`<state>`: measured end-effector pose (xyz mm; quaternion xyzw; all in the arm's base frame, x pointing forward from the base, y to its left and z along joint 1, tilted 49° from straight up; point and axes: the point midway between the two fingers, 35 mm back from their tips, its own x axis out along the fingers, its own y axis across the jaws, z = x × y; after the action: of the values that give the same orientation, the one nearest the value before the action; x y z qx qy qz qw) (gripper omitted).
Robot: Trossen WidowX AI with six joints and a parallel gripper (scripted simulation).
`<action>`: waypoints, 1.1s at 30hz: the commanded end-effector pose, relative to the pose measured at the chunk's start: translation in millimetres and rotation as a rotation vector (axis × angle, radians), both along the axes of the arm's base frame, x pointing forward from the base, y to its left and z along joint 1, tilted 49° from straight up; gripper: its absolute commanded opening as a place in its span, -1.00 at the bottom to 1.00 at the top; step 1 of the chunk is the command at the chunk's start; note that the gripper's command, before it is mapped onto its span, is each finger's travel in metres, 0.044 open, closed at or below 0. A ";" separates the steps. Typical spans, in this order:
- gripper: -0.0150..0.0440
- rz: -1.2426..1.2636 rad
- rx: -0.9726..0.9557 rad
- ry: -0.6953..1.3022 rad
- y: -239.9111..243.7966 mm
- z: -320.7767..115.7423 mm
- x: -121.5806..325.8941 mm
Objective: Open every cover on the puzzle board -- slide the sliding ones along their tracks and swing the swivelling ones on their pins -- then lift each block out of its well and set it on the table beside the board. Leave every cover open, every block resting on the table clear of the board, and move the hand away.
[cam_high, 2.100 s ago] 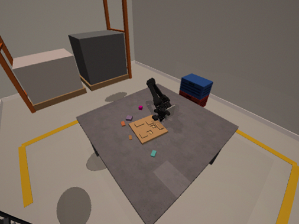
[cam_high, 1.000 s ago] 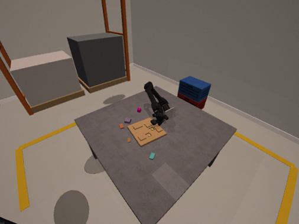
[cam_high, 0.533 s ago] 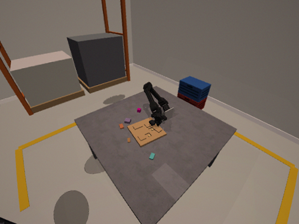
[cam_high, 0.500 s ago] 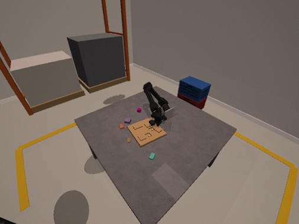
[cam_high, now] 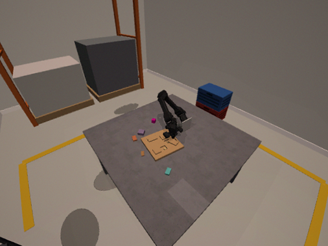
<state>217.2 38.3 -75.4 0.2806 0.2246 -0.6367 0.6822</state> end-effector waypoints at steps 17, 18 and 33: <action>-0.49 0.001 -0.001 -0.003 2.8 0.6 24.3; -0.49 0.001 -0.001 -0.003 3.1 0.6 25.6; -0.49 0.001 -0.001 -0.004 7.5 -2.2 40.2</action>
<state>252.0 44.5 -76.5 0.2828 0.2232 -0.6361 0.6823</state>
